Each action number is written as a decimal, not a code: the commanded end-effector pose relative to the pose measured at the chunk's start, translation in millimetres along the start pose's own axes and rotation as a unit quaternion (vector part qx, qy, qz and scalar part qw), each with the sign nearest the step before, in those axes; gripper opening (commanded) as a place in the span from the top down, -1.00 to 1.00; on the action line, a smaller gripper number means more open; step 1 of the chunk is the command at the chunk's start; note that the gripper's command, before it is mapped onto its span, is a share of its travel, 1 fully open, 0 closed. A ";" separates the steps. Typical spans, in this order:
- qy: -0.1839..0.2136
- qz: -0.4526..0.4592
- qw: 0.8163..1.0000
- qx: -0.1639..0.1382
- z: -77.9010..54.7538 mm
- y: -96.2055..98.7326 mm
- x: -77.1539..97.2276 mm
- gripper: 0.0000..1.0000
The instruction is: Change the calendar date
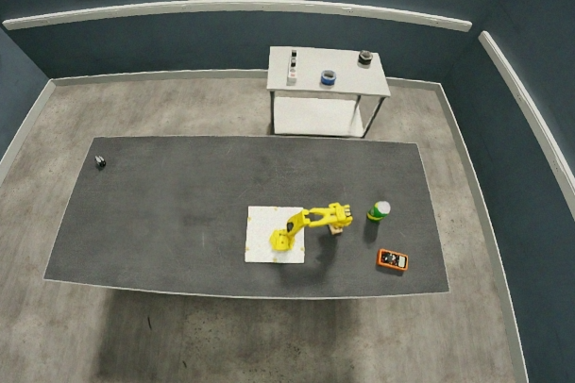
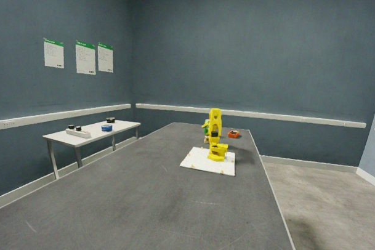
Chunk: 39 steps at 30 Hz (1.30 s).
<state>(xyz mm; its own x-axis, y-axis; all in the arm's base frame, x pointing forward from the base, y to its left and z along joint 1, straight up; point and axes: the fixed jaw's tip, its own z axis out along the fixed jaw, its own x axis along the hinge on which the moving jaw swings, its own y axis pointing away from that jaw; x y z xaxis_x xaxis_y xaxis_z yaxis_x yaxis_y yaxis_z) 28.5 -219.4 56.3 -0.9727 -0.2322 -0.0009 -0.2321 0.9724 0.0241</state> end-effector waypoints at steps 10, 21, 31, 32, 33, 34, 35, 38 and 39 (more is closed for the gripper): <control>-0.001 0.003 1.000 -0.001 0.1 -1.4 1.3 1.00; -0.001 0.003 1.000 -0.001 5.8 -1.0 1.2 1.00; -0.001 0.002 1.000 -0.001 7.9 -0.3 1.2 1.00; -0.001 0.002 1.000 -0.001 8.6 -0.1 1.1 1.00; -0.001 0.002 1.000 -0.001 9.3 0.2 1.1 1.00; -0.001 0.002 1.000 -0.001 10.1 0.4 1.1 1.00; -0.001 0.002 1.000 -0.001 10.7 0.6 1.1 1.00; -0.001 0.002 1.000 -0.001 11.8 1.1 1.0 1.00; -0.001 0.002 1.000 -0.001 11.9 1.1 1.0 1.00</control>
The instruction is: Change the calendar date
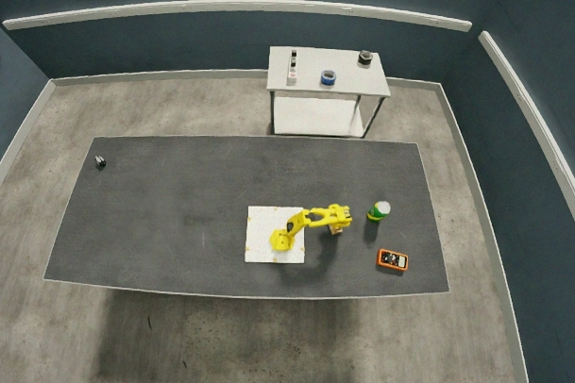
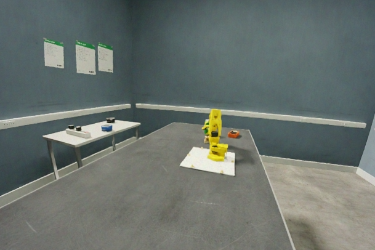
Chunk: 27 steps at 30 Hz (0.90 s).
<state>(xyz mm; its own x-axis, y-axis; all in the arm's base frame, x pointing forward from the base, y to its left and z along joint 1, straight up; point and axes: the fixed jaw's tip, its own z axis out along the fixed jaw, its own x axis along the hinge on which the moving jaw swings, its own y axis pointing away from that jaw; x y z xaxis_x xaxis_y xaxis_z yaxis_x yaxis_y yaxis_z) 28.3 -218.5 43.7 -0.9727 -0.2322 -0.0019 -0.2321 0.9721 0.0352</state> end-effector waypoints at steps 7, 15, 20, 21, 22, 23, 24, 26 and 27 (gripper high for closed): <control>0.000 0.002 1.000 0.005 0.1 0.4 1.1 1.00; 0.000 0.001 1.000 0.005 5.1 -0.2 1.1 1.00; 0.000 0.001 1.000 0.005 5.4 -0.3 1.1 1.00; 0.000 0.001 1.000 0.005 5.4 -0.3 1.1 1.00; 0.000 0.001 1.000 0.005 5.5 -0.3 1.1 1.00; 0.000 0.001 1.000 0.005 5.7 -0.3 1.1 1.00; 0.000 0.001 1.000 0.005 6.1 -0.2 1.1 1.00; 0.000 0.001 1.000 0.005 7.3 -0.2 1.1 1.00; 0.000 0.001 1.000 0.005 8.0 -0.1 1.1 1.00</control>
<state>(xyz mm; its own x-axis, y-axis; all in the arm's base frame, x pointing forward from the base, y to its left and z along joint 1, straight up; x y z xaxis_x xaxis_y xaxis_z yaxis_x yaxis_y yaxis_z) 28.5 -219.9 37.8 -0.9727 -0.2322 -0.0008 -0.2321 0.9724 0.0233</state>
